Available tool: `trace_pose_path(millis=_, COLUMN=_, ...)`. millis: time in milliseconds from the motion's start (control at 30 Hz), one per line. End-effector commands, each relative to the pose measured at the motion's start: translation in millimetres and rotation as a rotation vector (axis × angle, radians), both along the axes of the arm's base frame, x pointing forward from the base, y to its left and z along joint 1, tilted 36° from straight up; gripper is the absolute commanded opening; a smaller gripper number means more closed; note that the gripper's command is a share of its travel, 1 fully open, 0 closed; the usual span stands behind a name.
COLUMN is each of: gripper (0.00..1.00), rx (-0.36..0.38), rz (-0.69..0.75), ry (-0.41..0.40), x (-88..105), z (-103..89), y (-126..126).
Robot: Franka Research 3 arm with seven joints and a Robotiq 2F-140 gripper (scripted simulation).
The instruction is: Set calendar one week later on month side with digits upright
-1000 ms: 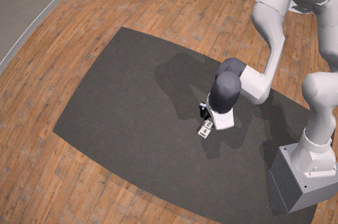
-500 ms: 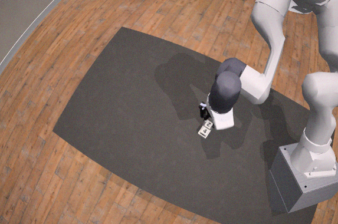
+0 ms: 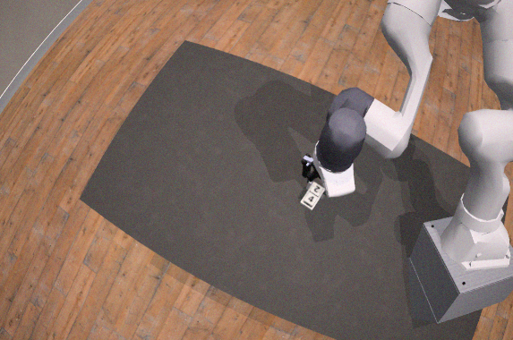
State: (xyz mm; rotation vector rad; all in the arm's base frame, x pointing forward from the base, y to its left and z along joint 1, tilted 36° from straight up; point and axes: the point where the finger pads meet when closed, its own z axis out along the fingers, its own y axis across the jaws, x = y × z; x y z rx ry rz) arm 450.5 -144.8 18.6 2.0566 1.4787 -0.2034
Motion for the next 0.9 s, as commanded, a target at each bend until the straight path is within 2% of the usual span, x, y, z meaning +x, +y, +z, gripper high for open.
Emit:
trace_pose_path(millis=0, gripper=0.28, rx=-0.001, rz=0.0, ry=-0.004, x=1.2, z=0.3, y=0)
trace_pose_path(millis=400, gripper=0.28, rx=-0.001, rz=0.0, ry=-0.004, x=0.1, z=4.5, y=3)
trace_pose_path(millis=567, gripper=0.28, rx=-0.001, rz=0.0, ry=-0.004, x=-3.8, z=19.4, y=13)
trace_pose_path(millis=633, gripper=0.28, rx=-0.001, rz=0.0, ry=-0.004, x=-3.8, z=19.4, y=13)
trace_pose_path(millis=867, gripper=0.28, rx=-0.001, rz=0.0, ry=-0.004, x=-11.9, z=50.0, y=33)
